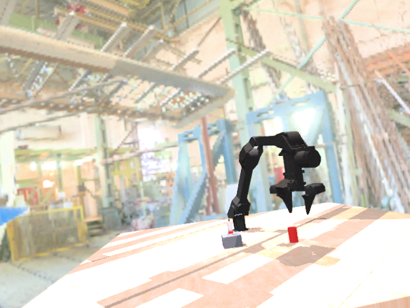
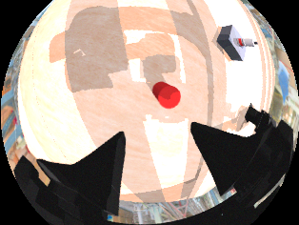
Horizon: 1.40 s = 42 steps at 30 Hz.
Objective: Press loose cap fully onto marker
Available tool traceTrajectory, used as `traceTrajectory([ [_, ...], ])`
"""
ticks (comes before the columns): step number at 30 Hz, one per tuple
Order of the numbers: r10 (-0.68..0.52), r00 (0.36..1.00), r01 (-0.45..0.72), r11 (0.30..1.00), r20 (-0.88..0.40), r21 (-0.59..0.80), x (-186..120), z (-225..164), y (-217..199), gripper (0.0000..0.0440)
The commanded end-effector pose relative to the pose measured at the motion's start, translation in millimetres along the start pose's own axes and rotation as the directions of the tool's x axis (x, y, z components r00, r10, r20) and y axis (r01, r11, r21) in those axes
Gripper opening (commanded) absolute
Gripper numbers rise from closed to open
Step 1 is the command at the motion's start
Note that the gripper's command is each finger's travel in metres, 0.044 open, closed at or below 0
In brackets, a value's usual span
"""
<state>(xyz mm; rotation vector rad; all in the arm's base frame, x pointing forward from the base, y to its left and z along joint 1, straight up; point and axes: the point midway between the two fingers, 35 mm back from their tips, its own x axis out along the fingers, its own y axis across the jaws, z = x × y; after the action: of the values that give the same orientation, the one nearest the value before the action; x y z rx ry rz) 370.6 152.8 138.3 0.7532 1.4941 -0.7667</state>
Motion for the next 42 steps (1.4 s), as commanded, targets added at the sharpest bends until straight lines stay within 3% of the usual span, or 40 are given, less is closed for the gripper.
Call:
traceTrajectory([
  [1, -0.023, 1.000, 0.023, 1.000, 0.001, -0.004, 10, 6, -2, 0.0310],
  [29, -0.146, 0.989, 0.141, 0.985, -0.037, -0.100, 74, 10, -21, 0.0252],
  [34, -0.158, 0.987, 0.155, 0.980, -0.023, -0.122, 80, 11, -25, 0.0214],
  [40, -0.145, 0.989, 0.144, 0.980, 0.000, -0.138, 71, 12, -28, 0.0075],
  [42, -0.136, 0.991, 0.136, 0.981, 0.006, -0.139, 63, 13, -30, 0.0064],
])
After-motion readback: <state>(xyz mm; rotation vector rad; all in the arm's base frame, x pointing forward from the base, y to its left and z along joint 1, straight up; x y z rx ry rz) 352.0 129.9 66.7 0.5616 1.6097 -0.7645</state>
